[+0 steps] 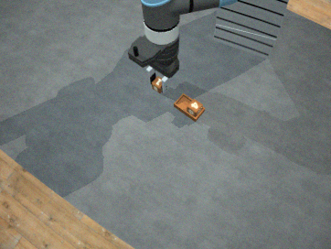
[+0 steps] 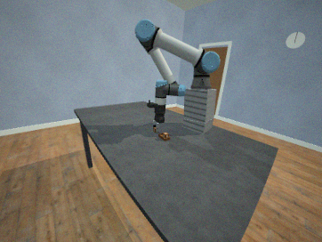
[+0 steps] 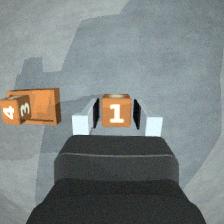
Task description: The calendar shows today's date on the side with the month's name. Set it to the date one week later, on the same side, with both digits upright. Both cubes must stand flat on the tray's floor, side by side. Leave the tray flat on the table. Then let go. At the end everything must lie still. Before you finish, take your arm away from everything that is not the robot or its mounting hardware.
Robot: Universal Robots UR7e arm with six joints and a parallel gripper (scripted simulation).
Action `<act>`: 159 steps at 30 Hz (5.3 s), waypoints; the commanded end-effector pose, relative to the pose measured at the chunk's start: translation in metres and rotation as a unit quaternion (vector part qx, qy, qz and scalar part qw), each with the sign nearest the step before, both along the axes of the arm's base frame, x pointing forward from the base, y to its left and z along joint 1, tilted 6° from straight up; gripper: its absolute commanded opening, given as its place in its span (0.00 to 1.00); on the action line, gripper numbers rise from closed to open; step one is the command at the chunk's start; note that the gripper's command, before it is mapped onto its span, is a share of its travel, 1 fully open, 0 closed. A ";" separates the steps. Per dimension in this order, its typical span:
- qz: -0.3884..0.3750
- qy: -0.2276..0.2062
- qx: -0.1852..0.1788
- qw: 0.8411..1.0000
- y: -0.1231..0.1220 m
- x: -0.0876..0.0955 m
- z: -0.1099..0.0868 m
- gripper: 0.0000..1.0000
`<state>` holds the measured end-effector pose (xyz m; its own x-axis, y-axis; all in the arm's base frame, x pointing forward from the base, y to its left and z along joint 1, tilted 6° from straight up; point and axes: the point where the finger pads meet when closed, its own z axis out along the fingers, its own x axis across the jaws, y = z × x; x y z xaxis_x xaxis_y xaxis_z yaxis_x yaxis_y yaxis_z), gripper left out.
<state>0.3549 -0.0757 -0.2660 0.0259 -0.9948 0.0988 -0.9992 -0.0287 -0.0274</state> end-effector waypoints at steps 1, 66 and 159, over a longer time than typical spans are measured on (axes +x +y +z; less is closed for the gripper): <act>0.000 0.000 0.000 1.000 0.000 0.000 0.000 0.87; 0.000 0.000 0.000 1.000 0.009 -0.002 0.090 1.00; 0.707 0.070 -0.022 0.704 0.009 -0.002 0.079 0.87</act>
